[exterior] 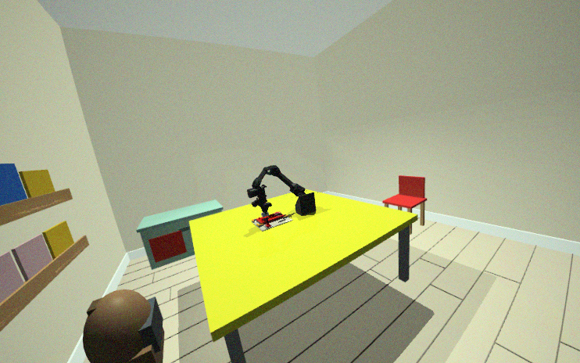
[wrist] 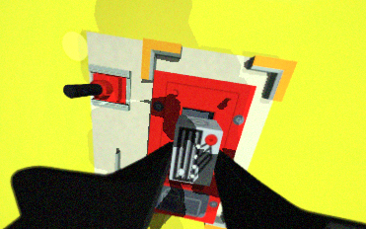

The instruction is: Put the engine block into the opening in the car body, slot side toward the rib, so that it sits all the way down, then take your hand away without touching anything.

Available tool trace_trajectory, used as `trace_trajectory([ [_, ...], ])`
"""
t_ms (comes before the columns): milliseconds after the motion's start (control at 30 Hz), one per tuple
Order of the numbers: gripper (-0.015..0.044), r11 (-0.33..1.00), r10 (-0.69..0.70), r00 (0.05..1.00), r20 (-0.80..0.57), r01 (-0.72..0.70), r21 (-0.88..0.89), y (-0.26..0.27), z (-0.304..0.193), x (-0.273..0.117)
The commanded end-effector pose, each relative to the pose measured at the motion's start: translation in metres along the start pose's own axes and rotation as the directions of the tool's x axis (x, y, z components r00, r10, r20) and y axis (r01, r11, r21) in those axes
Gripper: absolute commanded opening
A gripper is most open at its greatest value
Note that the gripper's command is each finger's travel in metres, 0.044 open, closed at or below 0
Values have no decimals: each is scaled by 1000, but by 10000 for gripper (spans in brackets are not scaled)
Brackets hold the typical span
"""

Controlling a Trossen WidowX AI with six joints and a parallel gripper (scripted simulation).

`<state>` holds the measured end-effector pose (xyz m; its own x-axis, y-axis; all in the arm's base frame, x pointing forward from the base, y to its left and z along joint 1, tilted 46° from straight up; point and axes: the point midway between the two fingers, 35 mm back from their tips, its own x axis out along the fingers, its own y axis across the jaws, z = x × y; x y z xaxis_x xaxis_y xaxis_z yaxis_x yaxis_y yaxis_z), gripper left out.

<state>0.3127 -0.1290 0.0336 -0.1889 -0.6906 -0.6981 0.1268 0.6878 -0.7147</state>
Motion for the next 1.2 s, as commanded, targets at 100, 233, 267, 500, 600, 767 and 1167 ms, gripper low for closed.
trace_trajectory([
  [100,159,1000,-5,1000,3,5,-9,-1,1,-1],
  [233,159,1000,-5,1000,3,5,-9,-1,1,-1],
  [267,159,1000,-5,1000,3,5,-9,-1,1,-1],
  [500,159,998,-5,1000,3,5,56,-1,0,-1],
  [600,159,997,-5,1000,3,5,77,-1,0,0],
  [767,159,999,-5,1000,3,5,44,-1,0,1],
  [1167,159,1000,-5,1000,3,5,9,-1,0,3],
])
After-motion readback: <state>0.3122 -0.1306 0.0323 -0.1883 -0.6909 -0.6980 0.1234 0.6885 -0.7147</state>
